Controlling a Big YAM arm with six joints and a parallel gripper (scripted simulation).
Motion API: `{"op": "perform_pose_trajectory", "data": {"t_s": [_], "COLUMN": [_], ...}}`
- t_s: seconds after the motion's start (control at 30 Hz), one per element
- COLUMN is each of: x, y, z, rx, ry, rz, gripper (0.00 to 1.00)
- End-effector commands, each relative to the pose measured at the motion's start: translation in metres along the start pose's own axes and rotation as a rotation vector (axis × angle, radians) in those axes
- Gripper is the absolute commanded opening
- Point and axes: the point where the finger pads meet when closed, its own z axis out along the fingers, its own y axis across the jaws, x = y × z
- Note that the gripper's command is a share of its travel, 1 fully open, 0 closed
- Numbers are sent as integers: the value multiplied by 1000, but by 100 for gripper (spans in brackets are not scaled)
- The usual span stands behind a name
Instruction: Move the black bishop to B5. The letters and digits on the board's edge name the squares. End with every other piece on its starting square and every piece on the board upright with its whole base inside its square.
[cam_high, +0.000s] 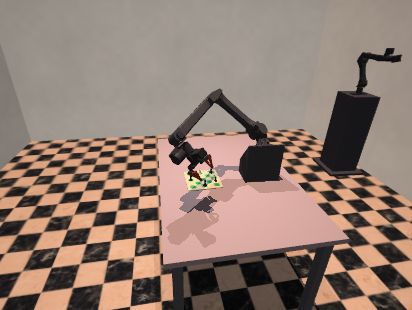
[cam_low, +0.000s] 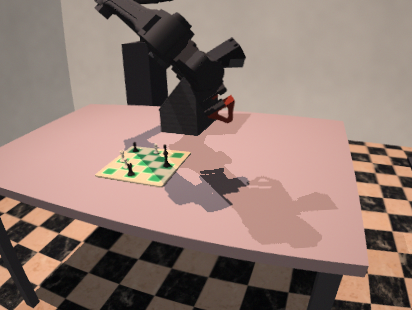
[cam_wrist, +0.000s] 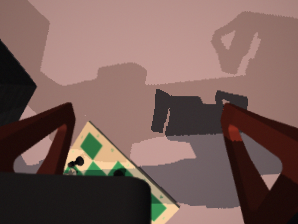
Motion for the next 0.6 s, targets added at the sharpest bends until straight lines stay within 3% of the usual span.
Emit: {"op": "perform_pose_trajectory", "data": {"t_s": [0.0,0.53,0.57], "x": [-2,-2,-4], "y": [0,0,-2], "z": [-5,-5,-16], "rx": [10,10,35], "ry": [2,2,-1], "rz": [-3,-3,-8], "gripper": [100,100,100]}}
